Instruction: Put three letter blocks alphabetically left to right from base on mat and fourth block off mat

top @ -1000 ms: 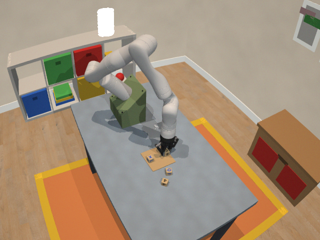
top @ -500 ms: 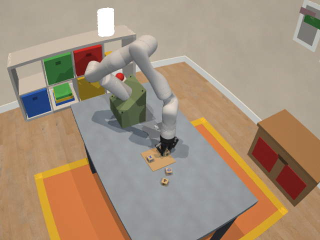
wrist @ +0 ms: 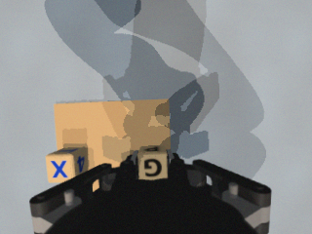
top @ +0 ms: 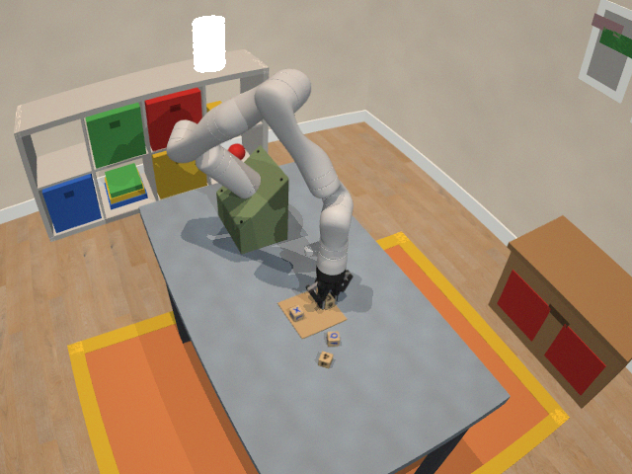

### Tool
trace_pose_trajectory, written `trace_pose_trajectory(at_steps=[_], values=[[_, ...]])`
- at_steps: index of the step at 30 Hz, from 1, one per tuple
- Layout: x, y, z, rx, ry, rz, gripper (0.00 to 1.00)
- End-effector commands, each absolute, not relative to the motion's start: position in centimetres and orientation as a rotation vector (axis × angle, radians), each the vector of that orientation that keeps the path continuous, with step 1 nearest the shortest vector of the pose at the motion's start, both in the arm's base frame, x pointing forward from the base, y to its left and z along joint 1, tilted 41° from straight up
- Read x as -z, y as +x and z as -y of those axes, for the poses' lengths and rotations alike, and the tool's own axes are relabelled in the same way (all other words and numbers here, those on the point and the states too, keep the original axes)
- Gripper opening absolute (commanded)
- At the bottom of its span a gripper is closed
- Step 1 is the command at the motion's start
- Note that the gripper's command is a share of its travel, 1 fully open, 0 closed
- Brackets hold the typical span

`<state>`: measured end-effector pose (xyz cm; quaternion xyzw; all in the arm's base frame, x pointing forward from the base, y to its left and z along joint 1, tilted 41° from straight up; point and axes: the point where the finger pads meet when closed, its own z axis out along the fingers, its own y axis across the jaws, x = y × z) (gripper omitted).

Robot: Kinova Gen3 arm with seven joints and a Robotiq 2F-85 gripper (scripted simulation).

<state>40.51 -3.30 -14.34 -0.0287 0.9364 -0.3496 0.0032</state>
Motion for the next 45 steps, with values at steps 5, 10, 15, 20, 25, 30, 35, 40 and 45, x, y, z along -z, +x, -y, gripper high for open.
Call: trace_pose_trajectory(at_steps=[5, 10, 15, 20, 25, 30, 35, 40, 45], values=[[14.31, 40.57, 3.21, 1.094, -0.091, -2.935, 0.26], [14.31, 40.57, 3.21, 1.094, -0.091, -2.935, 0.26], [14.31, 40.57, 3.21, 1.094, -0.091, -2.935, 0.26], [14.31, 40.57, 3.21, 1.094, -0.091, -2.935, 0.26], [14.31, 40.57, 3.21, 1.094, -0.091, -2.935, 0.34], [14.31, 40.57, 3.21, 1.094, -0.091, -2.935, 0.42], [14.31, 40.57, 3.21, 1.094, -0.091, -2.935, 0.46], [14.31, 40.57, 3.21, 1.094, -0.091, -2.935, 0.46], [14.28, 40.57, 3.2, 1.094, -0.091, -2.935, 0.46]])
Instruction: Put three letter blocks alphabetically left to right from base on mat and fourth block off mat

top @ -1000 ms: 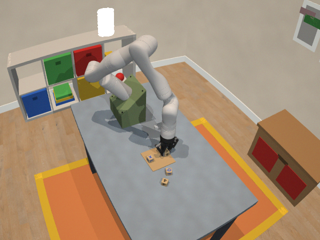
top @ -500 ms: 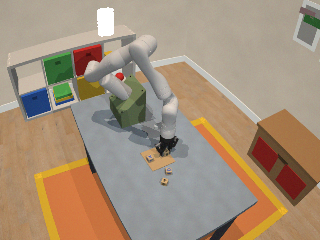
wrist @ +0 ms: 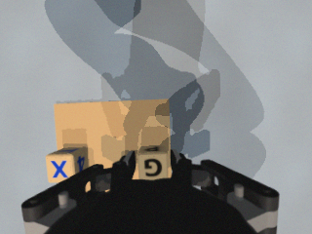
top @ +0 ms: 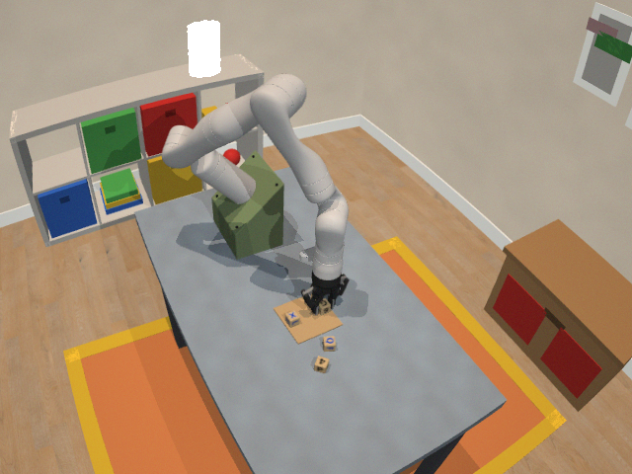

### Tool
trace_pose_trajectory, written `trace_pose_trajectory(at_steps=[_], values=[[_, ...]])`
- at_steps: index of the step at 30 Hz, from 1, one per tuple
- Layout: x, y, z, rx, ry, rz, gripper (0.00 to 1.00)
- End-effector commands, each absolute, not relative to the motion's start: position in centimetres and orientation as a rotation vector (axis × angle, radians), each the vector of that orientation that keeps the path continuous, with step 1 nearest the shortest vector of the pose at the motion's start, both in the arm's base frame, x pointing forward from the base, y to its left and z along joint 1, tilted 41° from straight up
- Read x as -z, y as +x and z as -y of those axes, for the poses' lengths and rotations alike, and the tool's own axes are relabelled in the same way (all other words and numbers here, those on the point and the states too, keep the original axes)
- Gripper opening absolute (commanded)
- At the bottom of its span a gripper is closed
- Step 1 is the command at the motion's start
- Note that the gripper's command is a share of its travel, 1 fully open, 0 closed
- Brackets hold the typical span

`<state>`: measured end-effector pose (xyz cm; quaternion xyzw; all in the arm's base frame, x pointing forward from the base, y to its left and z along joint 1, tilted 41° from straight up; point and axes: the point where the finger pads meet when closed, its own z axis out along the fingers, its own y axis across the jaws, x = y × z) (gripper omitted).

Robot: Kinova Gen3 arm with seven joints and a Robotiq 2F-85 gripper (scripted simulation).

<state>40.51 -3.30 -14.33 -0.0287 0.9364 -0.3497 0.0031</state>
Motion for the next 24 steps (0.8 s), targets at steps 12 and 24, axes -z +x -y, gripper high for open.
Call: trace_pose_trajectory(at_steps=[12, 24], values=[[12.0, 40.5, 1.2, 1.094, -0.091, -2.935, 0.46], [7.9, 40.3, -2.4, 1.094, -0.091, -2.935, 0.46]])
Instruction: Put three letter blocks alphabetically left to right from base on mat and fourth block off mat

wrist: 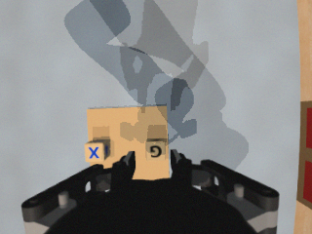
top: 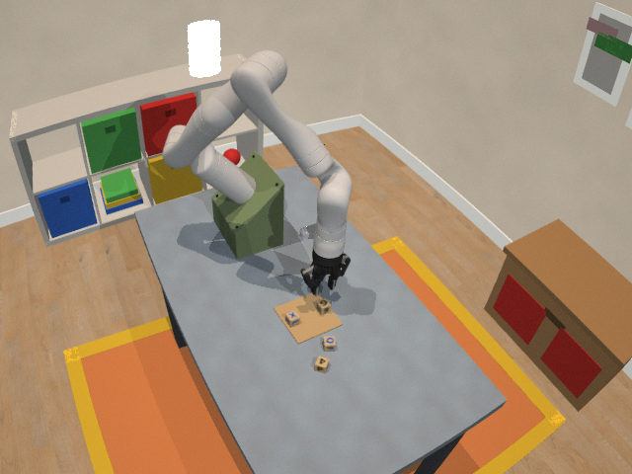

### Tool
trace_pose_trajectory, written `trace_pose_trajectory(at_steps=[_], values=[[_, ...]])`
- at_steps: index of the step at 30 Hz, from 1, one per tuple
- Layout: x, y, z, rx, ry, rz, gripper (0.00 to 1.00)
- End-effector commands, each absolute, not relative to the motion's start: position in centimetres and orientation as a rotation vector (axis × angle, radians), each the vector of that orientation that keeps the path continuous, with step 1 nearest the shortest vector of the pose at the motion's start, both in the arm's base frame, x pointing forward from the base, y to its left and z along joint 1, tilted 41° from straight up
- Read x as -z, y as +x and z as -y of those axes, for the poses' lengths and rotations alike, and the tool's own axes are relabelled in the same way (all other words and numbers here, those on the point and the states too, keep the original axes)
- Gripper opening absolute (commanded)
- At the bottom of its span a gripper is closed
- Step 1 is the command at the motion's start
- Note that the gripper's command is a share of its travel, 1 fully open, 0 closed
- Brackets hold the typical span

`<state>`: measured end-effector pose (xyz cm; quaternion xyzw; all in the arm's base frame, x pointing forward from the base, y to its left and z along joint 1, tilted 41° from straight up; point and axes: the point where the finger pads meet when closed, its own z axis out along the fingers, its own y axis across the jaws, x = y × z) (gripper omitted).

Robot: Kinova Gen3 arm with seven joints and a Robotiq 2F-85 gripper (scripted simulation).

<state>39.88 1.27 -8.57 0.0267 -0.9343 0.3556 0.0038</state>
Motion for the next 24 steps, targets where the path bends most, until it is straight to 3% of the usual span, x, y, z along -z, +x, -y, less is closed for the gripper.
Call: trace_pose_trajectory(at_steps=[1, 8, 9, 24], values=[[7.86, 40.33, -2.36, -1.1, 0.091, 2.95, 0.46], [7.5, 40.32, -2.67, -1.1, 0.091, 2.95, 0.46], [7.5, 40.32, -2.67, -1.1, 0.091, 2.95, 1.0], [7.5, 40.32, -2.67, -1.1, 0.091, 2.95, 1.0]])
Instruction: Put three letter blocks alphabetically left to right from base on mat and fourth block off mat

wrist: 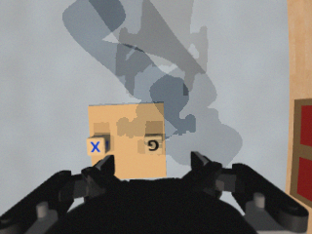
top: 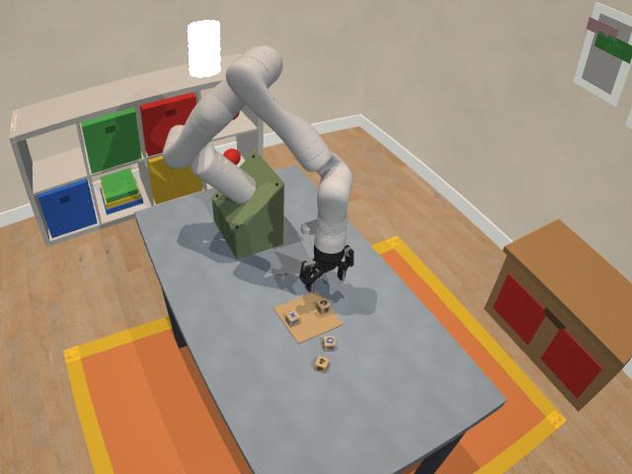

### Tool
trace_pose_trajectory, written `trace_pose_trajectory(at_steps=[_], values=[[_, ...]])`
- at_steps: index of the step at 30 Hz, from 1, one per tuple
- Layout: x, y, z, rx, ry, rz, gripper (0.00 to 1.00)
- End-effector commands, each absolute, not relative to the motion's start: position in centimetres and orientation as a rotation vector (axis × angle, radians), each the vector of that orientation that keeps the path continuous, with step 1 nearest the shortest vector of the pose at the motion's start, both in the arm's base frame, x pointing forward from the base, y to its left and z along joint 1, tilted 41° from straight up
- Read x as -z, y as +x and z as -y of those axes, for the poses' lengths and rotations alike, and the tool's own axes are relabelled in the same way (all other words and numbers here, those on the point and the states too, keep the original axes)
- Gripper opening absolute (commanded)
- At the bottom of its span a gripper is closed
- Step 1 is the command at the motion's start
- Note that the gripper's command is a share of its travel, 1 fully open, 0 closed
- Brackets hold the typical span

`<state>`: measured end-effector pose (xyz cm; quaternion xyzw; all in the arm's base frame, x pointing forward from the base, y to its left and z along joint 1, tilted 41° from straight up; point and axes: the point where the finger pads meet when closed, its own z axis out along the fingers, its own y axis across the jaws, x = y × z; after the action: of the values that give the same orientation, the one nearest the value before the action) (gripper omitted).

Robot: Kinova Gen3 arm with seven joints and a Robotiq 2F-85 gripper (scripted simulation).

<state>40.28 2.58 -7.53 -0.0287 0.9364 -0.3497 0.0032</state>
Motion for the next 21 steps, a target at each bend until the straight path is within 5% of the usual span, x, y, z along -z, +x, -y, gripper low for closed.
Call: trace_pose_trajectory(at_steps=[1, 21], values=[[7.5, 40.32, -2.67, 1.094, -0.091, -2.935, 1.0], [7.56, 40.34, -2.65, 1.1, -0.147, -2.949, 1.0]])
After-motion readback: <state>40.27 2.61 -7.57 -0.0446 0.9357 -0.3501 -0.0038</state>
